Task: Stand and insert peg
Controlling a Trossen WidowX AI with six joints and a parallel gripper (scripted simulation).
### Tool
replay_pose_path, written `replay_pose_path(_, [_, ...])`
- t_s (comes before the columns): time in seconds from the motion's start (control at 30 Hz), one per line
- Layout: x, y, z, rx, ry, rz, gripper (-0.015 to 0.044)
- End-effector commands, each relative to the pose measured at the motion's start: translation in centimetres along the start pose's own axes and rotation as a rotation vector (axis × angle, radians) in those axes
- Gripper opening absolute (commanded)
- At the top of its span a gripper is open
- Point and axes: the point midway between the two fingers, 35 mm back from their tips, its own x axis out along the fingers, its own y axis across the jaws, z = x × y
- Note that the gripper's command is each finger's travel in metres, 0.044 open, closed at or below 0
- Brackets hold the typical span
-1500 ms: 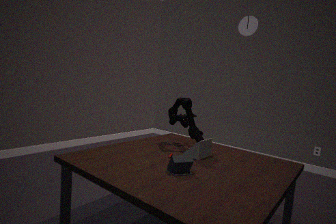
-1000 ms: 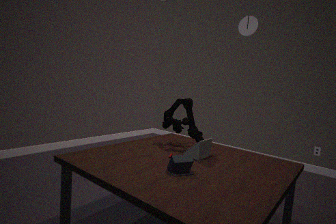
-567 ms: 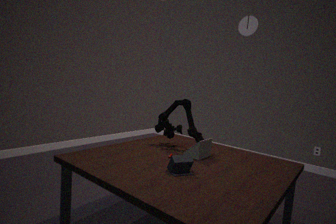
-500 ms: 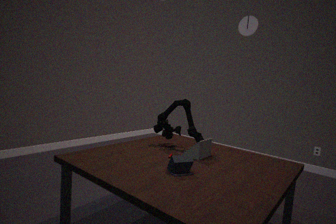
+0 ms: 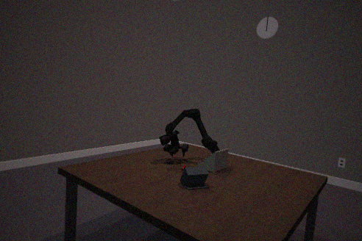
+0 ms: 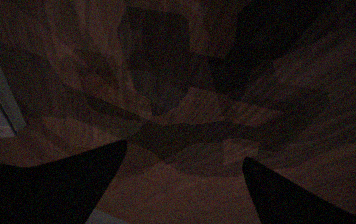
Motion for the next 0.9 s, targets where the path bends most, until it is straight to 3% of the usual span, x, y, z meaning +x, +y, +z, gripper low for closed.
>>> replay_pose_path(0.0, [-2.6, 1.8, 5.0, -0.014, -0.112, -0.056, 0.0440])
replay_pose_path(0.4, [-11.2, 11.3, 15.3, -0.047, -0.425, -0.130, 0.0440])
replay_pose_path(0.87, [-10.3, 11.4, 16.1, -0.048, -0.430, -0.129, 0.0440])
